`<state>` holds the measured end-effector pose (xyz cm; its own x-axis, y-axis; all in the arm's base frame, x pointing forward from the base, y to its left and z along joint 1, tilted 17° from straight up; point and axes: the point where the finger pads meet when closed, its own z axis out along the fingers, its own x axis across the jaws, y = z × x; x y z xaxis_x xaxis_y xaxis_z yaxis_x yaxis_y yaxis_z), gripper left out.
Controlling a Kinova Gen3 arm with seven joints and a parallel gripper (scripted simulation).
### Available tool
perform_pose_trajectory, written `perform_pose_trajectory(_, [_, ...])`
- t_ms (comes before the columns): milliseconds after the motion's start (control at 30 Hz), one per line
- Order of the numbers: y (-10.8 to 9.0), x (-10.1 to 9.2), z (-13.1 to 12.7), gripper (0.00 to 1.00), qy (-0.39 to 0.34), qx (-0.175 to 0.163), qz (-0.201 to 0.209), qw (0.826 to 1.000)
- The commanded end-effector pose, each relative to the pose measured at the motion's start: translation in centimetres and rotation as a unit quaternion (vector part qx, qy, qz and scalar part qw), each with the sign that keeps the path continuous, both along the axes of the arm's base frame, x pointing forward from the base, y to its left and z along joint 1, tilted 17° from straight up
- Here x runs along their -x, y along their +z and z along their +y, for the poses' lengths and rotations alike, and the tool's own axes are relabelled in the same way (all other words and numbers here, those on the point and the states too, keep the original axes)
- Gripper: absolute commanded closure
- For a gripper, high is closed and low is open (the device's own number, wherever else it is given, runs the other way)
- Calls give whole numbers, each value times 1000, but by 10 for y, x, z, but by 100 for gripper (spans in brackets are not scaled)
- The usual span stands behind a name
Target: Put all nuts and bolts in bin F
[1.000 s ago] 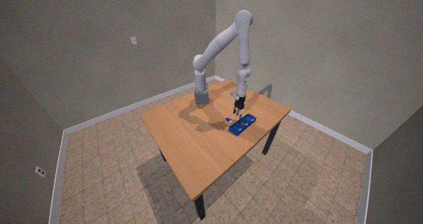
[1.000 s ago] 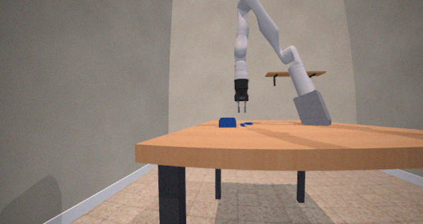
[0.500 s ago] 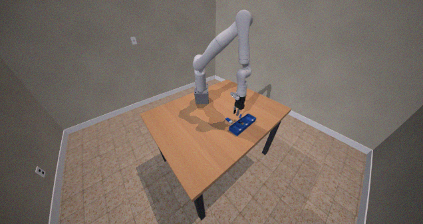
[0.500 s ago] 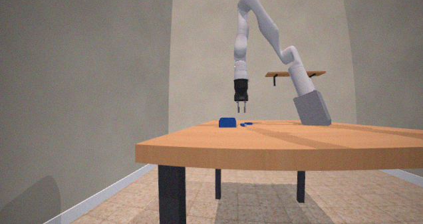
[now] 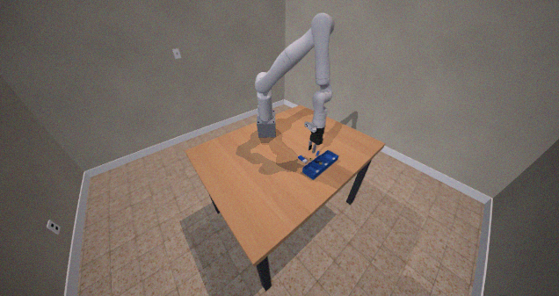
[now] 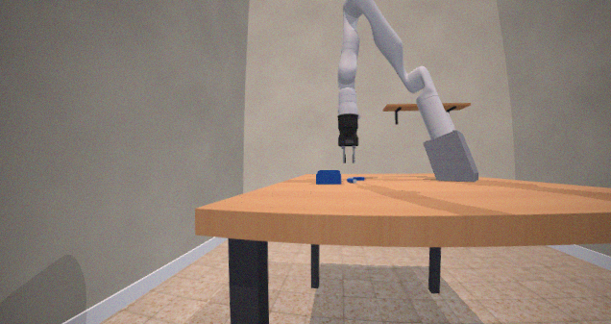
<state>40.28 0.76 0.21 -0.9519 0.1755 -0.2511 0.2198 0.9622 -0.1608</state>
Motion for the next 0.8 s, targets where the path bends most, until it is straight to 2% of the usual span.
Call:
perform_pose_trajectory(0, [0,0,0,36,0,0,-1,1000])
perform_pose_trajectory(300, [-34,-6,-11,36,0,0,-1,1000])
perform_pose_trajectory(367, [-34,-6,-11,36,0,0,-1,1000])
perform_pose_trajectory(533, [-52,-9,-17,36,0,0,-1,1000])
perform_pose_trajectory(767, [-53,-9,-18,36,0,0,-1,1000])
